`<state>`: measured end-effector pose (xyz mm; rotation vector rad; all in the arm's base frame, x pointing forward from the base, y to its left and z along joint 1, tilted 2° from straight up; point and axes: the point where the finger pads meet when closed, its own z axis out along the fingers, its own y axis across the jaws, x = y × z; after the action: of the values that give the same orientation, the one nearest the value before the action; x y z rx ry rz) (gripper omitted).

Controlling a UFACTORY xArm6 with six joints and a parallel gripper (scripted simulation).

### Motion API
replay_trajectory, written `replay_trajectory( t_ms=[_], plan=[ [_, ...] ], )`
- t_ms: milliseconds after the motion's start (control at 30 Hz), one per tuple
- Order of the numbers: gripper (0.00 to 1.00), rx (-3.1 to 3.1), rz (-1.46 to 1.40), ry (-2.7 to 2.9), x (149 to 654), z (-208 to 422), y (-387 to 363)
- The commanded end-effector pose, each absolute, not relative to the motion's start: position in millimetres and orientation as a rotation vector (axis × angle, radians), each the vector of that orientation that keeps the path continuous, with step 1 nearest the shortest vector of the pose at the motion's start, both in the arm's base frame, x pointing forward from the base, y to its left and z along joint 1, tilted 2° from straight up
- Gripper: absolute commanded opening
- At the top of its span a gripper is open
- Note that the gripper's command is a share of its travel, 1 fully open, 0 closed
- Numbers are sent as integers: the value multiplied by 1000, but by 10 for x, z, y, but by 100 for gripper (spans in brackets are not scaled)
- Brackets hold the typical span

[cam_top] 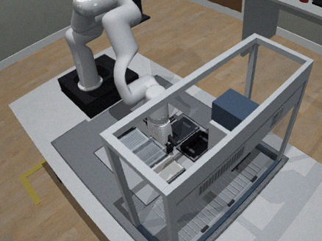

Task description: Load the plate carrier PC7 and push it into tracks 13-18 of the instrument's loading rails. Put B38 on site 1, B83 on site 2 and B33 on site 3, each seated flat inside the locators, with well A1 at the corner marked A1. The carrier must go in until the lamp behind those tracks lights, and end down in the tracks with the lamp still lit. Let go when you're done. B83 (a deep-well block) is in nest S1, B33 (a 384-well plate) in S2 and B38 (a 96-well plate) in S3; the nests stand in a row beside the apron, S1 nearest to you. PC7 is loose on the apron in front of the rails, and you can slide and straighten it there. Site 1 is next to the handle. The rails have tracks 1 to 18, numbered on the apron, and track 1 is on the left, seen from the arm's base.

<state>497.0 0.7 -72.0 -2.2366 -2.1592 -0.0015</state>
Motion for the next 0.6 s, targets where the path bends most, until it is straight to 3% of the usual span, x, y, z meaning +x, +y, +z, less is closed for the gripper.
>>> replay_trajectory(
  t_ms=[0,567],
  plan=[
    [100,-2240,-7,-2162,4992,-702,-14],
    [100,-2240,-7,-2162,4989,-704,-89]
  ],
)
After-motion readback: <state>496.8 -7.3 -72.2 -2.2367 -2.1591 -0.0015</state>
